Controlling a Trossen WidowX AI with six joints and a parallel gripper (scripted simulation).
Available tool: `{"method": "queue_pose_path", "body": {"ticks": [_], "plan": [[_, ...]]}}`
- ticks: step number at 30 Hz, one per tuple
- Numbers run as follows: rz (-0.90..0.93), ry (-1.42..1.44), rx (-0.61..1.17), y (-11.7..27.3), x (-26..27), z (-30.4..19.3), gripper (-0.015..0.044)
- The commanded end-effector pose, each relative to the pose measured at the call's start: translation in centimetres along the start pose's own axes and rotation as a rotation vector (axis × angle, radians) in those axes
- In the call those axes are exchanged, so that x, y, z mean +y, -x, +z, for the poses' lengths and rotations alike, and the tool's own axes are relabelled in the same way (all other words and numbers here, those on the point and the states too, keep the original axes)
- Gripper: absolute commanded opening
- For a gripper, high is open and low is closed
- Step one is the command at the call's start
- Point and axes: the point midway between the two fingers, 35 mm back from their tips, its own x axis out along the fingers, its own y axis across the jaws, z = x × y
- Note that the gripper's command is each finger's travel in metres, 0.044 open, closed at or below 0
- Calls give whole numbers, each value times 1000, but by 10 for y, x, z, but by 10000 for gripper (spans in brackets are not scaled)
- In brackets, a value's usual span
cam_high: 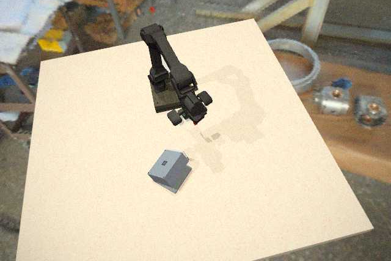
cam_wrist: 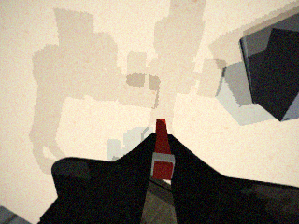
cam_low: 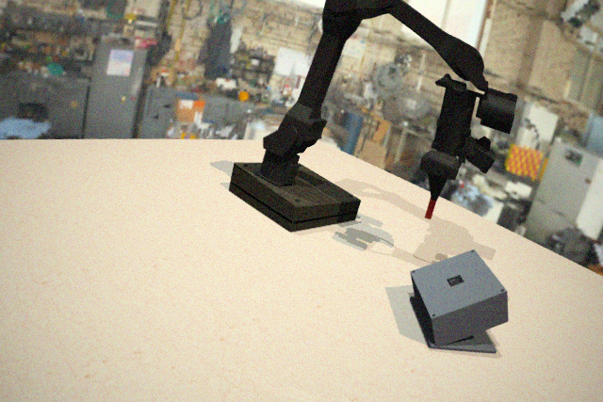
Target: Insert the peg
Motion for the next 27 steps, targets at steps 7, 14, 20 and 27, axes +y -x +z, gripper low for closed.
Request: {"method": "queue_pose_path", "body": {"ticks": [7, 14, 20, 27], "plan": [[24, -76, -18, 5, -11, 7, 0], [39, -126, -29, 8, -19, 11, 0], [51, -168, -39, 10, -27, 14, 0], [65, -217, -51, 13, -35, 17, 0]]}}
